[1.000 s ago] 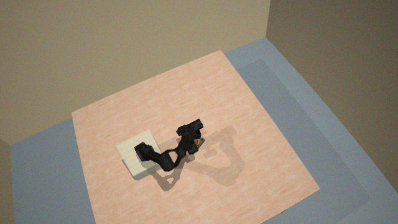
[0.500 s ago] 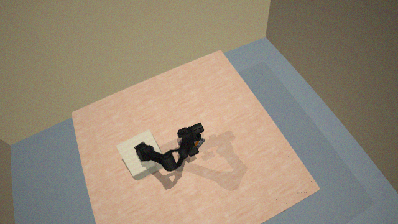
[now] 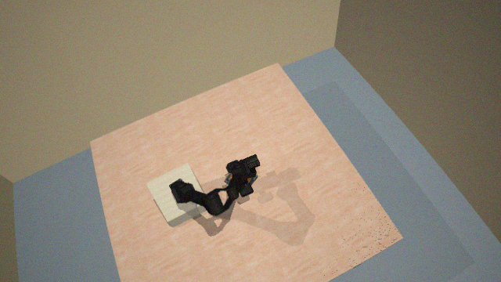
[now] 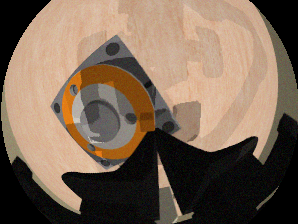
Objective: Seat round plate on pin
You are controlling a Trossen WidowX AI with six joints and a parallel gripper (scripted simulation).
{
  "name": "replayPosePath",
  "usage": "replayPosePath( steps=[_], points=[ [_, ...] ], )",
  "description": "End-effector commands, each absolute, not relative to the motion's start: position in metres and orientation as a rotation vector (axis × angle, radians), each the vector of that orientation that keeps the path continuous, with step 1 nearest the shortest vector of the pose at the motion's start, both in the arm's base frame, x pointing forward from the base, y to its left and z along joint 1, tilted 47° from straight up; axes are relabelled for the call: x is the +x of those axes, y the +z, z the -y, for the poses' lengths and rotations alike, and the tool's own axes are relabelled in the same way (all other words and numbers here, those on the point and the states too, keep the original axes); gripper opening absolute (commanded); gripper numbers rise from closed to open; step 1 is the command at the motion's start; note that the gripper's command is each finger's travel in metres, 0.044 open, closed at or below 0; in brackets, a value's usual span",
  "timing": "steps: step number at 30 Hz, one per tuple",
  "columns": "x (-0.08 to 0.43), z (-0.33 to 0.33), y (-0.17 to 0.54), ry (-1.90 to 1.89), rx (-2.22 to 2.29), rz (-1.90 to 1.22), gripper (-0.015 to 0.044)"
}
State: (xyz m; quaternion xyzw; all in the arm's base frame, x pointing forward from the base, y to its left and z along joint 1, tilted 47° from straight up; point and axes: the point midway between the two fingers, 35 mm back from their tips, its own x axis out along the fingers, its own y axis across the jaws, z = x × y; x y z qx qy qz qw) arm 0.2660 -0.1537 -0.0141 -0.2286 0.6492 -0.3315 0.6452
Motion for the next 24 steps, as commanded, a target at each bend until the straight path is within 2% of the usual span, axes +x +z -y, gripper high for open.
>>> replayPosePath(
  steps=[1,24],
  points=[
    [0.272,0.155,-0.012,-0.754,-0.524,-1.473,0.0000],
    [0.287,0.157,-0.009,-0.754,-0.523,-1.472,0.0000]
  ],
)
